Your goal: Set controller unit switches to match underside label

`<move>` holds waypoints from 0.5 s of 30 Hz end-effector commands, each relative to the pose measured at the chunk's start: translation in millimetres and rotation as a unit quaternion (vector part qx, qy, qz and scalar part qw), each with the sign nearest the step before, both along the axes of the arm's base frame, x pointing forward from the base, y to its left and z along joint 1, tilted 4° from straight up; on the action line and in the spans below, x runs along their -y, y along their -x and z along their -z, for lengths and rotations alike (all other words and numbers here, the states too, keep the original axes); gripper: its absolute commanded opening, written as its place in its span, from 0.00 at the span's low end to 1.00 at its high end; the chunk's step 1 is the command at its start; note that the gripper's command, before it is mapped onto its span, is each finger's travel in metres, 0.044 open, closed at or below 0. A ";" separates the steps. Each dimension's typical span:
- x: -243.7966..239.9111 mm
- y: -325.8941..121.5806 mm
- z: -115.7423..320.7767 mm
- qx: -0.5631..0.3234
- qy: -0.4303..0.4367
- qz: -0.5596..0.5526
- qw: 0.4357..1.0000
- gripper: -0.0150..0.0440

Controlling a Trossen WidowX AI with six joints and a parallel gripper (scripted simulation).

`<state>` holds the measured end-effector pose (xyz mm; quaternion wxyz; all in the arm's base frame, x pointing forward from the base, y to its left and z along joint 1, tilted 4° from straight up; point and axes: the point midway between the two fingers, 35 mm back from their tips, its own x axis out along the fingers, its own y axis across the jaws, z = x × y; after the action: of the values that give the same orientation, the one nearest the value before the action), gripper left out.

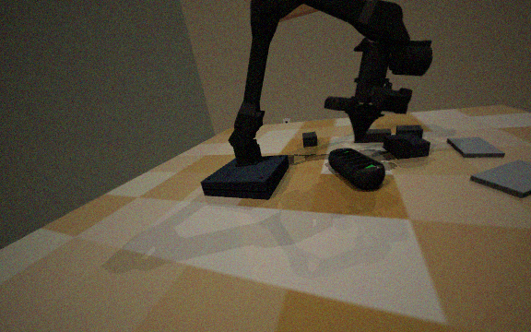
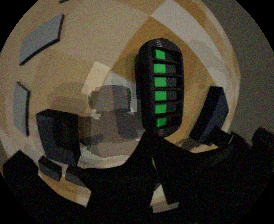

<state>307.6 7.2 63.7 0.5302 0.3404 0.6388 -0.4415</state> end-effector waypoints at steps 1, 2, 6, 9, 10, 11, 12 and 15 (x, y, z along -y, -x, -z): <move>6.2 14.0 -6.9 0.027 -0.013 0.001 1.000 0.25; 7.7 17.7 -8.8 0.036 -0.016 0.001 0.999 0.25; 13.2 32.3 -14.4 0.069 -0.026 0.001 0.997 0.25; 14.1 34.8 -15.1 0.075 -0.027 0.001 0.997 0.25; 14.1 34.8 -14.9 0.075 -0.028 0.001 0.997 0.25; 14.0 34.8 -14.0 0.076 -0.028 0.001 0.997 0.25; 14.0 34.8 -12.7 0.077 -0.028 0.001 0.997 0.25; 14.0 34.8 -7.7 0.080 -0.030 0.002 0.996 0.25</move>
<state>276.7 -7.0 77.5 0.5695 0.3909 0.6041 -0.3974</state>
